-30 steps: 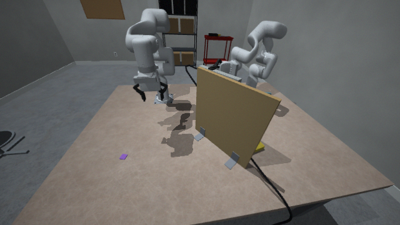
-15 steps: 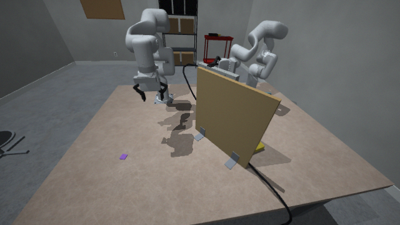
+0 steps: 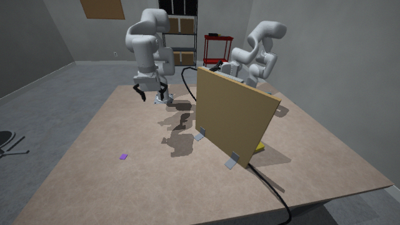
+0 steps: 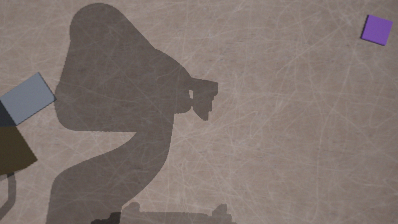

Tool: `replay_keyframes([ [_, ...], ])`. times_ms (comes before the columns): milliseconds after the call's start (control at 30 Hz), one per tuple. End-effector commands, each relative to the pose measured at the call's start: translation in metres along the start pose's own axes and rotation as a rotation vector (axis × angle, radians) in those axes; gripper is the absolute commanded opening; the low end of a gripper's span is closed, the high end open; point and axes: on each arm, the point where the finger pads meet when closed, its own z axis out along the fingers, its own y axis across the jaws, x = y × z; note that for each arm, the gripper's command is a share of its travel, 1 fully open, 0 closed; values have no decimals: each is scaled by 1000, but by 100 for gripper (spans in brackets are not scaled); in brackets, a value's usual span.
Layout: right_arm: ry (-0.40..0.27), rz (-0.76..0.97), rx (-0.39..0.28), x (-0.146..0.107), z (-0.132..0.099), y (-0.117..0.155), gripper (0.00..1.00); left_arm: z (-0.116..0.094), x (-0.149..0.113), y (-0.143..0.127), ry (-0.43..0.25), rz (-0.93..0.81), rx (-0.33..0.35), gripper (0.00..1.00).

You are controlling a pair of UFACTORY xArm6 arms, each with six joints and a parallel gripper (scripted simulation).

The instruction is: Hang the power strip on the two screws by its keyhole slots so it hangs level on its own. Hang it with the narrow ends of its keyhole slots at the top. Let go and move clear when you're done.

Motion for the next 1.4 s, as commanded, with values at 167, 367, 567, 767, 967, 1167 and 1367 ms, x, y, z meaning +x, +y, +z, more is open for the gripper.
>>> replay_keyframes([
  [167, 5, 0, 0, 1, -2, 0, 100, 36, 56, -19, 12, 13, -31, 0],
  [367, 5, 0, 0, 1, -2, 0, 100, 51, 92, -40, 6, 11, -30, 0],
  [567, 5, 0, 0, 1, -2, 0, 100, 62, 128, -64, -11, -4, -23, 0],
  [767, 5, 0, 0, 1, -2, 0, 100, 66, 150, -84, -28, -20, -11, 0],
  [967, 5, 0, 0, 1, -2, 0, 100, 66, 156, -90, -38, -27, -6, 0],
  [1167, 5, 0, 0, 1, -2, 0, 100, 63, 152, -92, -31, -22, 4, 0],
  [1367, 5, 0, 0, 1, -2, 0, 100, 62, 151, -92, -30, -21, 6, 0],
])
